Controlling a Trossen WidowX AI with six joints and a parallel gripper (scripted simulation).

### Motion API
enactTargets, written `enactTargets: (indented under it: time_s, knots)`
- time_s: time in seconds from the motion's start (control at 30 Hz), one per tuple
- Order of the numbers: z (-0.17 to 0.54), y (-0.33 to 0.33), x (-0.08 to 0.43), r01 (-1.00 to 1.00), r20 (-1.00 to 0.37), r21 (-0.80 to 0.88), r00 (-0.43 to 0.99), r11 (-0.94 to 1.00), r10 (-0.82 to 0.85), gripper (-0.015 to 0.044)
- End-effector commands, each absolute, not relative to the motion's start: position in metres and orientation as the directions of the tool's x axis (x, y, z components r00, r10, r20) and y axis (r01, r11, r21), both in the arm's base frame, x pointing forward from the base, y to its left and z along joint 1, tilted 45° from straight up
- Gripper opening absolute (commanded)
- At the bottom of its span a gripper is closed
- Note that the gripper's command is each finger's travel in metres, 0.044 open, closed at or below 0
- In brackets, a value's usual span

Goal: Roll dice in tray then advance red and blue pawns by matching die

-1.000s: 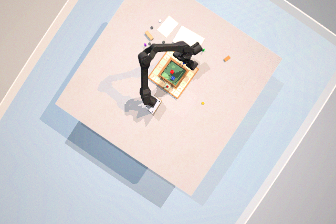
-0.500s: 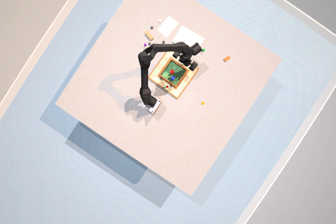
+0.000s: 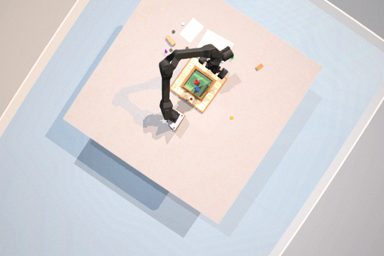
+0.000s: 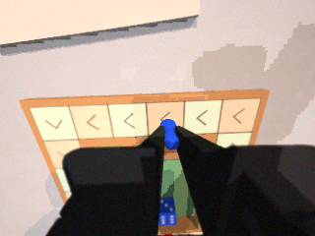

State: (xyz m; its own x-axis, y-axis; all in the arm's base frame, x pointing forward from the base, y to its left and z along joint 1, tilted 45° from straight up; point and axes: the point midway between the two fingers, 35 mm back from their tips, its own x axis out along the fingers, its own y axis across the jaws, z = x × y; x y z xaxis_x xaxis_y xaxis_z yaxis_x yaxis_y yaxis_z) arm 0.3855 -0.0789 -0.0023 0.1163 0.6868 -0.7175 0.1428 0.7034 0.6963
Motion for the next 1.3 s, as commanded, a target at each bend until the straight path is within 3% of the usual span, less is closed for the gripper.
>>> enactTargets:
  time_s: [0.0,0.57,1.27]
  knots:
    - [0.006,-0.092,0.385,0.145,-0.72,0.694,0.113,0.705,0.685,0.0]
    - [0.061,-0.144,0.372,0.144,-0.718,0.695,0.111,0.704,0.687,0.0]
    - [0.09,-0.078,0.348,0.149,-0.723,0.691,0.11,0.708,0.682,0.0]
